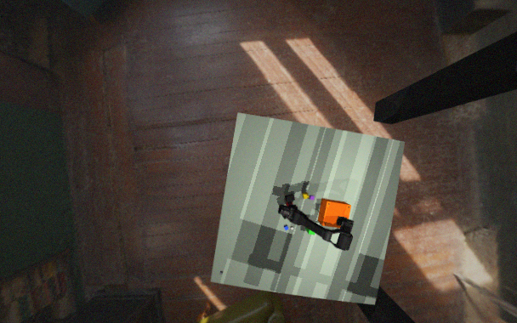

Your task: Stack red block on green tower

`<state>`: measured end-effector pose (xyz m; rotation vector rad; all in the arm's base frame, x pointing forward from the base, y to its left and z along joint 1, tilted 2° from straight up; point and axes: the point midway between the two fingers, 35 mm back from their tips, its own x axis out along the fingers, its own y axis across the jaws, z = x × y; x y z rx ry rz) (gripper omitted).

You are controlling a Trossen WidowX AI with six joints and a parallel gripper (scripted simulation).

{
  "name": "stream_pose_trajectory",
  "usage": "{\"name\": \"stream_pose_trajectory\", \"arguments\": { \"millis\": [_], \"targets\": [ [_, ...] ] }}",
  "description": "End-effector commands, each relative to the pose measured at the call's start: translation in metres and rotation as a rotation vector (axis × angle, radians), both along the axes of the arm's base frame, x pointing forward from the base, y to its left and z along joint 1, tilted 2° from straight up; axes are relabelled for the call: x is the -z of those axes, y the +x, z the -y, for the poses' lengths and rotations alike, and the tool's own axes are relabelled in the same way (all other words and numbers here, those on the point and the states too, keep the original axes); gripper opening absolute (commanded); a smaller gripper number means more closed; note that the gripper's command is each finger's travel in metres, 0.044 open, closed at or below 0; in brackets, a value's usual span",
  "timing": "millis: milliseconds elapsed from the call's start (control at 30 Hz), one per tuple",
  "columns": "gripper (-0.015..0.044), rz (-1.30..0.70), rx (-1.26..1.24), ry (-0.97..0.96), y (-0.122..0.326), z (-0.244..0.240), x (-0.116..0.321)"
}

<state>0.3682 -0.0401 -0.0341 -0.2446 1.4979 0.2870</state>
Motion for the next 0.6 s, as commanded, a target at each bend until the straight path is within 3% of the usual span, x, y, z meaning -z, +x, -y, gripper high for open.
{"name": "stream_pose_trajectory", "arguments": {
  "millis": [0,33,367,567],
  "targets": [
    [0.044,-0.002,0.006,-0.005,-0.0004,0.0006,0.001],
    [0.044,-0.002,0.006,-0.005,-0.0005,0.0006,0.0001],
    [0.0177,-0.002,0.006,-0.005,-0.0005,0.0006,0.0001],
    [0.0138,-0.002,0.006,-0.005,-0.0005,0.0006,0.0001]
  ]
}}
